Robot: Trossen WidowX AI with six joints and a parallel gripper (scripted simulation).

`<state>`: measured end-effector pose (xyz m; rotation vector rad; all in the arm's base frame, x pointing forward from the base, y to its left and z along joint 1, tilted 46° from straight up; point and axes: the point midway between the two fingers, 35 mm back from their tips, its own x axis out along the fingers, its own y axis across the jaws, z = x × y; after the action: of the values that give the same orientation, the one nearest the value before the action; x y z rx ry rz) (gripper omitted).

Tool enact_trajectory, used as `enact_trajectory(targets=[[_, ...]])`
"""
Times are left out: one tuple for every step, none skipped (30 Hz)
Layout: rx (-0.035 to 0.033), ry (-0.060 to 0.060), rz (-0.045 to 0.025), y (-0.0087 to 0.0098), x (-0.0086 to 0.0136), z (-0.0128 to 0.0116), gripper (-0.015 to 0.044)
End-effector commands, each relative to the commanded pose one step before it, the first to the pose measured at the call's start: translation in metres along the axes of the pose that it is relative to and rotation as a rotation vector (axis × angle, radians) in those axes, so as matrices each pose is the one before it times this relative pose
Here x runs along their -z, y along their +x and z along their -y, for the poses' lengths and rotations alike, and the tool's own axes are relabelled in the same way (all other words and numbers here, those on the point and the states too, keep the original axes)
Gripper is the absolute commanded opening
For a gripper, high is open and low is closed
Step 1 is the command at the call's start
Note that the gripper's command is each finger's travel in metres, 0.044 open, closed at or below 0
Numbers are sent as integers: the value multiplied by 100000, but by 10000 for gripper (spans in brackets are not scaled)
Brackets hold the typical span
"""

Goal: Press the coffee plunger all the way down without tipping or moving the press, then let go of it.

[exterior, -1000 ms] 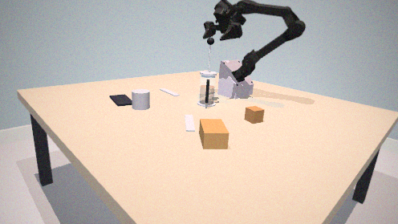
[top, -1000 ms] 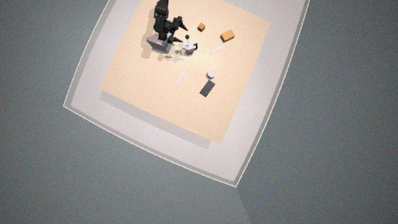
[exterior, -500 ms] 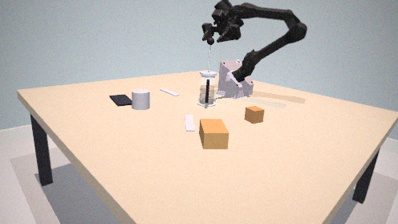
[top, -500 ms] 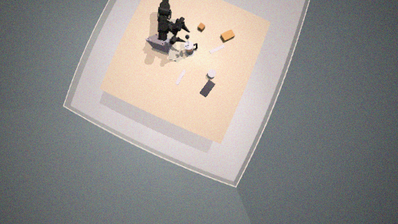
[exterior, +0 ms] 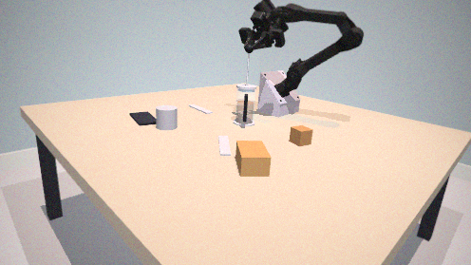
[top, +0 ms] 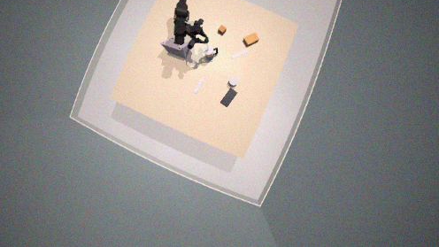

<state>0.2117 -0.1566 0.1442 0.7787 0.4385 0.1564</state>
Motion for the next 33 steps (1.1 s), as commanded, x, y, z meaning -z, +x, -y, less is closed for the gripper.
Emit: enact_trajectory(targets=[[-164, 299, 217, 6, -39, -22, 125], [7, -2, -15, 16, 20, 6, 125], [14, -4, -29, 33, 41, 11, 125], [21, -6, -43, 49, 62, 17, 125], [28, -8, -57, 66, 82, 22, 125], [34, -10, -69, 81, 102, 27, 125], [39, -12, -79, 95, 119, 31, 125], [41, -12, -81, 100, 125, 32, 125], [41, -12, -80, 100, 126, 32, 125], [41, -12, -78, 100, 126, 31, 125], [41, -12, -76, 100, 126, 31, 125], [40, -12, -74, 100, 126, 30, 125], [40, -11, -72, 100, 126, 29, 125], [40, -11, -69, 100, 126, 29, 125], [39, -11, -67, 100, 126, 28, 125], [40, -11, -66, 101, 127, 28, 125], [39, -11, -64, 101, 127, 28, 125], [39, -10, -62, 101, 127, 27, 125], [38, -10, -59, 101, 127, 27, 125], [38, -10, -57, 100, 127, 26, 125], [38, -9, -55, 100, 127, 25, 125], [38, -9, -53, 102, 129, 25, 125], [37, -9, -51, 101, 129, 24, 125], [36, -8, -48, 101, 128, 24, 125], [35, -8, -45, 101, 128, 23, 125], [34, -8, -42, 100, 128, 23, 125], [33, -7, -39, 100, 127, 22, 125], [32, -7, -37, 102, 130, 22, 125], [31, -7, -34, 101, 130, 21, 125], [30, -6, -31, 101, 129, 21, 125], [28, -6, -27, 100, 129, 20, 125], [27, -5, -24, 100, 129, 19, 125], [26, -5, -21, 102, 131, 19, 125]])
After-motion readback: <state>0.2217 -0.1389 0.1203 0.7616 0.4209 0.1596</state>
